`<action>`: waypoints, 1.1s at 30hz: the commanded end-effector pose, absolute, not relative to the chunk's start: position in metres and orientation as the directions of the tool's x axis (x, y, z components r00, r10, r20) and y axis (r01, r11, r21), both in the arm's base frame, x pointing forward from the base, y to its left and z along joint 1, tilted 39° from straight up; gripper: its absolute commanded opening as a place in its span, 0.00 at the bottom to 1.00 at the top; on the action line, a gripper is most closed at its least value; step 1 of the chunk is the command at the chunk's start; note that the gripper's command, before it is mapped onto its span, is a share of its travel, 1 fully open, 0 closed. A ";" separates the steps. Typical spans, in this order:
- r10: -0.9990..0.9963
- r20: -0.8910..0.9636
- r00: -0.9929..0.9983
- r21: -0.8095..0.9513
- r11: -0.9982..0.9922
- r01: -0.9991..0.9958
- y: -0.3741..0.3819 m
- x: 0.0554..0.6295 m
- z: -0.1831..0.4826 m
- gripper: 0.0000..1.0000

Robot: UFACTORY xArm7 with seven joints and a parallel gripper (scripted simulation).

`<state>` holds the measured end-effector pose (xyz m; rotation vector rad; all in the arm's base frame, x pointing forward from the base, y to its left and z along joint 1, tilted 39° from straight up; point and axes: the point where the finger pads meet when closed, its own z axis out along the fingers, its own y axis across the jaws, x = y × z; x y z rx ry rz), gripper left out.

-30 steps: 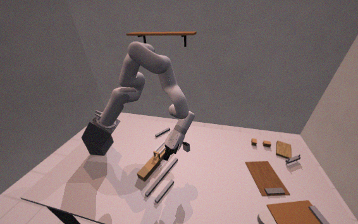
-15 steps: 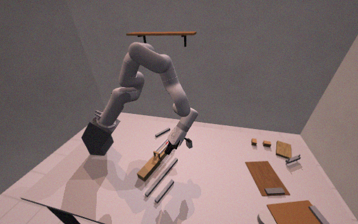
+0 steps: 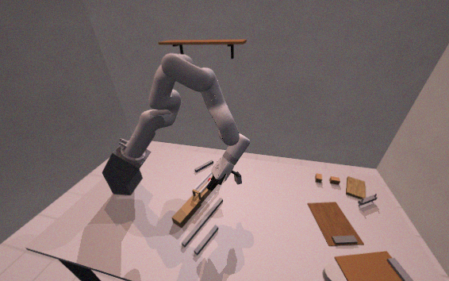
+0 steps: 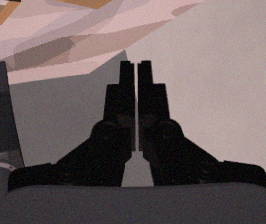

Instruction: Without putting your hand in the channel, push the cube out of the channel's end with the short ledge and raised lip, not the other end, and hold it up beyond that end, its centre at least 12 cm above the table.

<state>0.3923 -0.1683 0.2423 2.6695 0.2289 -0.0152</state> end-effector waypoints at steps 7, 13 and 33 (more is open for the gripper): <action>0.104 -0.008 0.995 0.325 -0.940 0.101 -0.121 0.398 0.242 0.00; 0.051 0.009 0.999 0.185 -0.982 0.049 -0.069 0.401 0.243 0.00; 0.009 0.004 1.000 0.038 -0.999 0.009 -0.014 0.401 0.248 0.00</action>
